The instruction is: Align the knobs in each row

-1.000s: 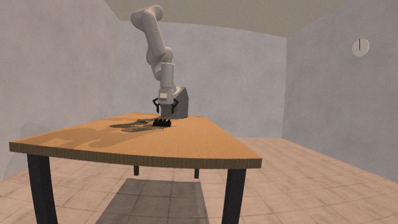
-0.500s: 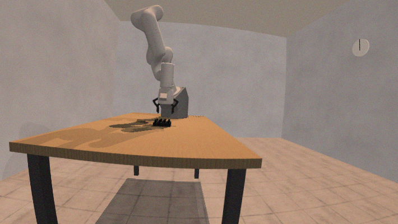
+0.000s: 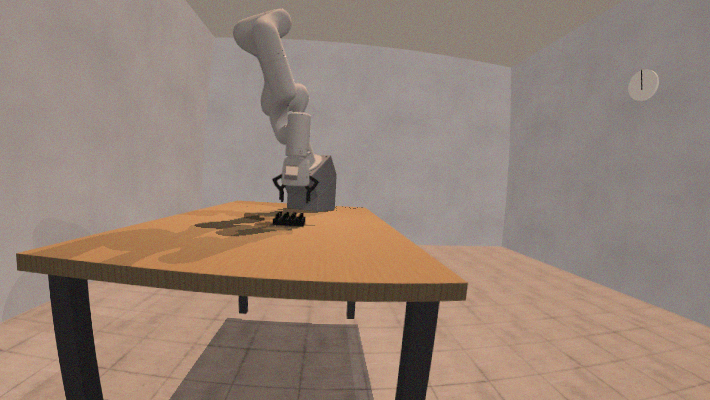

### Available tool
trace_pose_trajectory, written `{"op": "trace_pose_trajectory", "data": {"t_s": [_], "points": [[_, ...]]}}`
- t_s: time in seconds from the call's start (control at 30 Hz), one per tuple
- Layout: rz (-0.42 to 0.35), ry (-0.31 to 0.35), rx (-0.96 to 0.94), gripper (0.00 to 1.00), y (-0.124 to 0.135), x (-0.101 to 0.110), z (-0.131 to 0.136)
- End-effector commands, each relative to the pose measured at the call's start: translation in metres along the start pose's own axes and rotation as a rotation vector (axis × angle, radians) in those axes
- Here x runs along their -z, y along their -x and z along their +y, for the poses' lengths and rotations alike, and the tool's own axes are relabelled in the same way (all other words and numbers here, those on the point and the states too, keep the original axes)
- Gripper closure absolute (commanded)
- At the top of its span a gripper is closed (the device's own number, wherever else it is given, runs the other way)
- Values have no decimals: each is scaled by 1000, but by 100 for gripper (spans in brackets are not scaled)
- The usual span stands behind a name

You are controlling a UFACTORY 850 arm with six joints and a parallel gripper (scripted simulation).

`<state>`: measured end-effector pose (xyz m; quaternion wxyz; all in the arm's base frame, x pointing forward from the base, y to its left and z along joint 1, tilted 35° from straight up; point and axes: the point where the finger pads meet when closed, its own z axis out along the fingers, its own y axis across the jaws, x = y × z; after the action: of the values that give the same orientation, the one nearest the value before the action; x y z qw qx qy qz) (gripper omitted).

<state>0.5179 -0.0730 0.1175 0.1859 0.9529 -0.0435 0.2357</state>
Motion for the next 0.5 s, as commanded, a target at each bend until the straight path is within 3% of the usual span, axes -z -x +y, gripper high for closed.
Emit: {"op": "trace_pose_trajectory", "data": {"t_s": [0.0, 0.47], "points": [[1, 3, 0, 0, 4, 0, 0], [1, 3, 0, 0, 25, 1, -1]]}}
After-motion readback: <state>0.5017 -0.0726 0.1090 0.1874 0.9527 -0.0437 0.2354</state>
